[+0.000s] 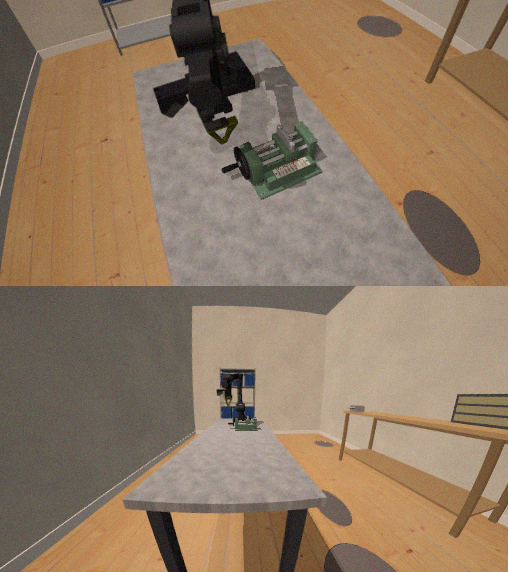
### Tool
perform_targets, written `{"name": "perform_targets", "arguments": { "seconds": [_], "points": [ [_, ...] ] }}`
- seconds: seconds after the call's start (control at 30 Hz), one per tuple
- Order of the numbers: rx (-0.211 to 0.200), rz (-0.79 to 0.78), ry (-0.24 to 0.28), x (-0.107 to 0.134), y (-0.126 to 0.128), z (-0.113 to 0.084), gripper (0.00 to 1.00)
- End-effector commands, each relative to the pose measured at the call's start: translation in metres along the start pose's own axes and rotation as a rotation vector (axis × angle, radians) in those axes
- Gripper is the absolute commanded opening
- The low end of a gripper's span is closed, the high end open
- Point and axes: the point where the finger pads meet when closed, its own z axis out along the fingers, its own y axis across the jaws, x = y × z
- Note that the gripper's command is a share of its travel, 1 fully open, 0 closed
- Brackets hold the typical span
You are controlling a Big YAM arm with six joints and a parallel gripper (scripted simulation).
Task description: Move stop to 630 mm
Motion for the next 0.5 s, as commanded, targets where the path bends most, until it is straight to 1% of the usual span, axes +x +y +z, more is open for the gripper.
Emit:
{"name": "perform_targets", "arguments": {
  "seconds": [0.0, 0.2, 0.23, 0.27, 0.3, 0.33, 0.37, 0.43, 0.47],
  "points": [
    [-0.004, 0.008, -0.004, 0.001, -0.001, -0.002, 1.0],
    [-0.004, 0.008, -0.004, 0.001, -0.001, -0.002, 1.0],
    [-0.002, 0.007, -0.004, 0.003, -0.001, -0.001, 0.53],
    [0.009, 0.0, 0.001, 0.007, 0.002, 0.004, 0.53],
    [0.007, 0.0, 0.002, 0.01, 0.006, 0.004, 0.53],
    [-0.045, 0.003, -0.011, 0.01, 0.027, -0.018, 0.53],
    [-0.04, 0.003, -0.009, 0.018, 0.033, -0.018, 0.53],
    [-0.04, 0.003, -0.009, 0.018, 0.033, -0.018, 0.53],
    [-0.037, 0.003, -0.008, 0.028, 0.04, -0.018, 0.53]
  ]
}}
